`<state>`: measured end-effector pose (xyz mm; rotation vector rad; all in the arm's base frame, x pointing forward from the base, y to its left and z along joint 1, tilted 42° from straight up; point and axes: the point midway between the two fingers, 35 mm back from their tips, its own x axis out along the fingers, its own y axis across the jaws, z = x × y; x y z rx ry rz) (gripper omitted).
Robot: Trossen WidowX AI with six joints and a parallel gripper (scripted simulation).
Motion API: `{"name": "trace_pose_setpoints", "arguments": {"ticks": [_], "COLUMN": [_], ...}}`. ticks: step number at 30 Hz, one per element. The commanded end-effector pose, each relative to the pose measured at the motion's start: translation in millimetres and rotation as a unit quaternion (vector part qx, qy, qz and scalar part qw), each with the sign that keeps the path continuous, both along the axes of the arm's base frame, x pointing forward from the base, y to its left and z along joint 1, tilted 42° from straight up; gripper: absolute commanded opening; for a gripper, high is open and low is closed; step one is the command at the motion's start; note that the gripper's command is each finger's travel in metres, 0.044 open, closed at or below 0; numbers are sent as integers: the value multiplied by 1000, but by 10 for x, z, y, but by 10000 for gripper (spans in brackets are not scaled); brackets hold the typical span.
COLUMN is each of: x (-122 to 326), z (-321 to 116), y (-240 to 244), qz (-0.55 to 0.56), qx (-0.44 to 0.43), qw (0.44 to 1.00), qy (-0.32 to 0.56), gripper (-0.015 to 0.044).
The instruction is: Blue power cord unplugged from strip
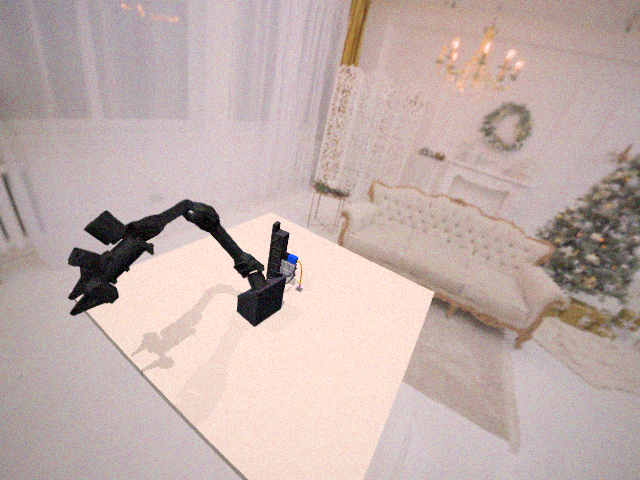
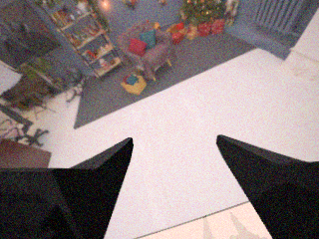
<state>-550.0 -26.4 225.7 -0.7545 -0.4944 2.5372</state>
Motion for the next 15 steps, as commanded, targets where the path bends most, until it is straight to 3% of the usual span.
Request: {"name": "trace_pose_setpoints", "arguments": {"ticks": [1,9,15], "x": [4,307,814], "z": [-5,-212,-478], "y": [-28,-1219,-2134], "qz": [3,128,231], "qx": [-1,-26,-57], "qw": [1000,991,968], "qy": [-1,-32,-81], "gripper": [374,164,160]}}
